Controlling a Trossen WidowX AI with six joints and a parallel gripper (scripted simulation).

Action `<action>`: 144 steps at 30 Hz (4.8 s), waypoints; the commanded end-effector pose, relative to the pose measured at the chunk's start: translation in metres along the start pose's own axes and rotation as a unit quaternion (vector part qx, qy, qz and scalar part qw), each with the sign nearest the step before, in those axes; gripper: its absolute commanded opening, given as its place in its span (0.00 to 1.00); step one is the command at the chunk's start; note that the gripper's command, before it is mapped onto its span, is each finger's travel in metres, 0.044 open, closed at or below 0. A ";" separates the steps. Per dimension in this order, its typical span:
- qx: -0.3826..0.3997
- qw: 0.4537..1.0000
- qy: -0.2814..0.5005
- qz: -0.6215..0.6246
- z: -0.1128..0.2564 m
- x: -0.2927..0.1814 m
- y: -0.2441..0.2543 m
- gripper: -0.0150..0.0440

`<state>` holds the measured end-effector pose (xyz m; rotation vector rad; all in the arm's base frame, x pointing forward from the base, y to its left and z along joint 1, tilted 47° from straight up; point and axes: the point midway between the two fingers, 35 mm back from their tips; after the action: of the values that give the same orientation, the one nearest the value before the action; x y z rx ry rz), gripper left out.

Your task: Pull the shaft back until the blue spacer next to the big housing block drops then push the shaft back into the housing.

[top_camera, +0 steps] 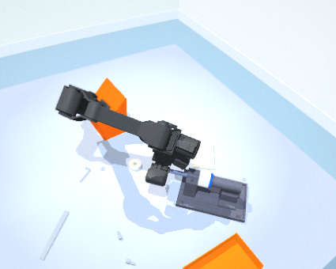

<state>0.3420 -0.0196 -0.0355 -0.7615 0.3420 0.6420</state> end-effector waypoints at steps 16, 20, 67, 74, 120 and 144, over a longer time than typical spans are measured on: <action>-0.001 1.000 0.000 0.001 0.000 -0.003 0.000 0.25; -0.001 1.000 0.000 0.001 0.000 -0.003 0.000 0.25; -0.001 1.000 0.000 0.001 0.000 -0.008 0.000 0.25; -0.001 1.000 0.000 0.001 0.000 -0.009 0.001 0.25; -0.001 1.000 0.001 0.001 0.000 -0.014 0.001 0.25; -0.001 1.000 0.001 0.001 0.000 -0.017 0.001 0.25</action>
<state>0.3289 -0.0252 -0.0281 -0.7608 0.3421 0.6430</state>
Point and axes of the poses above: the point midway between the two fingers, 35 mm back from their tips, its own z axis back along the fingers, its own y axis across the jaws, x = y × z, and after that the axes turned 5 degrees about z, right-handed
